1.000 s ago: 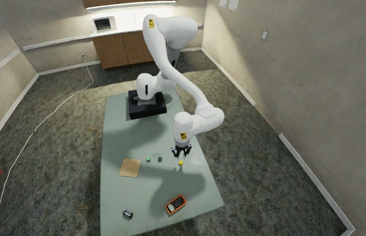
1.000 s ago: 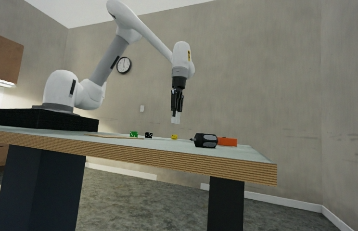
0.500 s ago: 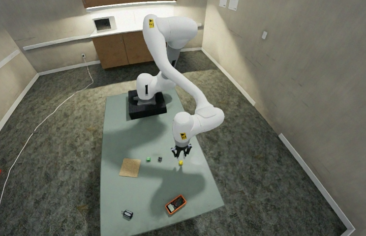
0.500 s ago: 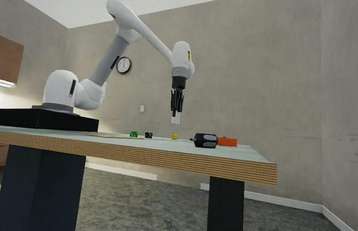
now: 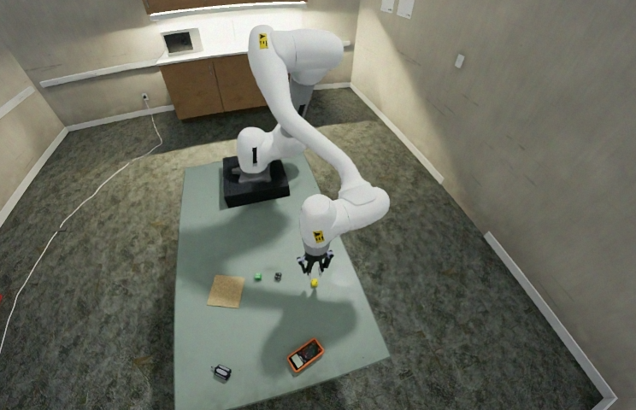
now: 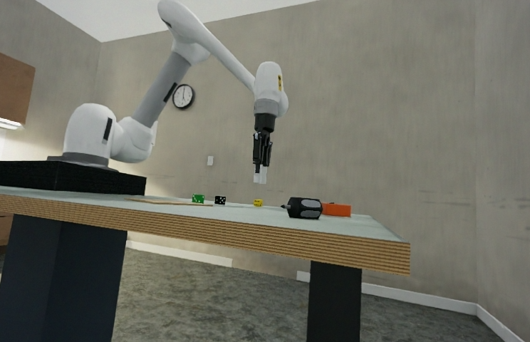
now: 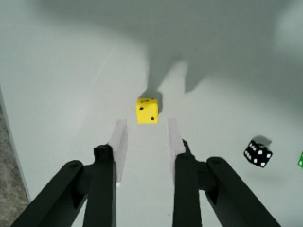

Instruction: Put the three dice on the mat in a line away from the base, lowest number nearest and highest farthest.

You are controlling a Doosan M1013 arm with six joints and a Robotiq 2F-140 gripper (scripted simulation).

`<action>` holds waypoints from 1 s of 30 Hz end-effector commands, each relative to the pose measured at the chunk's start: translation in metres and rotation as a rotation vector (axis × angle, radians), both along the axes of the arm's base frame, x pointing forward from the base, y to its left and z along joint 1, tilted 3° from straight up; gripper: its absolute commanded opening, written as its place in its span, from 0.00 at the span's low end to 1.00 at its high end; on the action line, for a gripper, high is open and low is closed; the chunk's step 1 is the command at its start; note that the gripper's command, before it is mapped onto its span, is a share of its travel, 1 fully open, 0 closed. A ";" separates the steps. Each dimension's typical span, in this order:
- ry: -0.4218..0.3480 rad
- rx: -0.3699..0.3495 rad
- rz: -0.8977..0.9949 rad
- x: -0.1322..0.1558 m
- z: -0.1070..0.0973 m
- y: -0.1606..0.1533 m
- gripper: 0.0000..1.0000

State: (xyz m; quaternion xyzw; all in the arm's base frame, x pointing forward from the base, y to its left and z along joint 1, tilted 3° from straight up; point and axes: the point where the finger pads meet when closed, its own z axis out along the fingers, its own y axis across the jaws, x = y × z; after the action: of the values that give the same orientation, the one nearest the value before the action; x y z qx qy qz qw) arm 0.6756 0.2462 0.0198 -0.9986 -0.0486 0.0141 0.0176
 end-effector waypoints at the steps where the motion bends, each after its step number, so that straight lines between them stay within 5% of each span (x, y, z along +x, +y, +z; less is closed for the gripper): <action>1: -0.001 0.001 0.000 0.000 -0.001 0.000 0.32; 30: -0.001 0.000 0.000 -0.001 -0.035 0.002 0.32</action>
State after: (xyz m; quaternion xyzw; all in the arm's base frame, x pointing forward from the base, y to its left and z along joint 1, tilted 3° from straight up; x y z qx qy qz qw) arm 0.6744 0.2476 -0.0135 -0.9986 -0.0485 0.0141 0.0175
